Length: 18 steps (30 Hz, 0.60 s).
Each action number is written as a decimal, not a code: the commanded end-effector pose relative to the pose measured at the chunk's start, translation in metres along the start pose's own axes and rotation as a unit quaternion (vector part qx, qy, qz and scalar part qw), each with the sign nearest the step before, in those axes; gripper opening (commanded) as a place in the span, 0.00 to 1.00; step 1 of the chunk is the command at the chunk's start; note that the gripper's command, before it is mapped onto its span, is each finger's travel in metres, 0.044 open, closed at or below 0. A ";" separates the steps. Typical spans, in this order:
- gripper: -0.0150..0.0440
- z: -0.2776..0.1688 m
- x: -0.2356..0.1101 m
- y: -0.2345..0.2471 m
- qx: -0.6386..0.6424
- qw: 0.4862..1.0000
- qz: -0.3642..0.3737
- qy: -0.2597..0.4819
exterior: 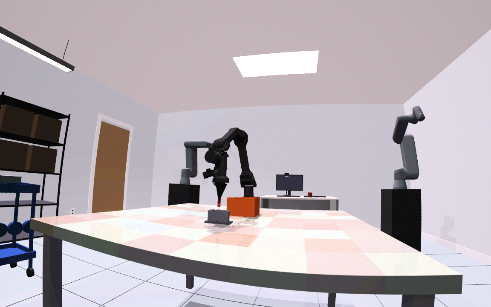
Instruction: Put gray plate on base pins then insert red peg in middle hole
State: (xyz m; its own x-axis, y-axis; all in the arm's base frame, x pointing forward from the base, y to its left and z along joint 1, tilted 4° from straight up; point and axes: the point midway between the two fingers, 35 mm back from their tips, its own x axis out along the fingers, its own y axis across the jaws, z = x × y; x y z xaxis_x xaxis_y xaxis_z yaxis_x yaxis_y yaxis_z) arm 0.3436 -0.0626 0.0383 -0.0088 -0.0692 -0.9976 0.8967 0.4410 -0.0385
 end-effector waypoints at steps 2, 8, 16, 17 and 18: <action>0.25 0.000 0.003 0.000 0.000 1.000 0.000 0.000; 0.25 -0.001 0.011 -0.001 -0.002 1.000 -0.001 0.001; 0.25 -0.001 0.019 -0.003 -0.003 1.000 -0.001 0.002; 0.25 -0.001 0.019 -0.003 -0.003 1.000 -0.001 0.002; 0.25 -0.001 0.019 -0.003 -0.003 1.000 -0.001 0.002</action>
State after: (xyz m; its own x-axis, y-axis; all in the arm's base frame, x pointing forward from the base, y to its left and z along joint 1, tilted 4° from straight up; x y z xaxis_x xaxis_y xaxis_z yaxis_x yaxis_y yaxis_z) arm 0.3413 -0.0644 0.0228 -0.0070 -0.0695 -0.9976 0.8969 0.4407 -0.0370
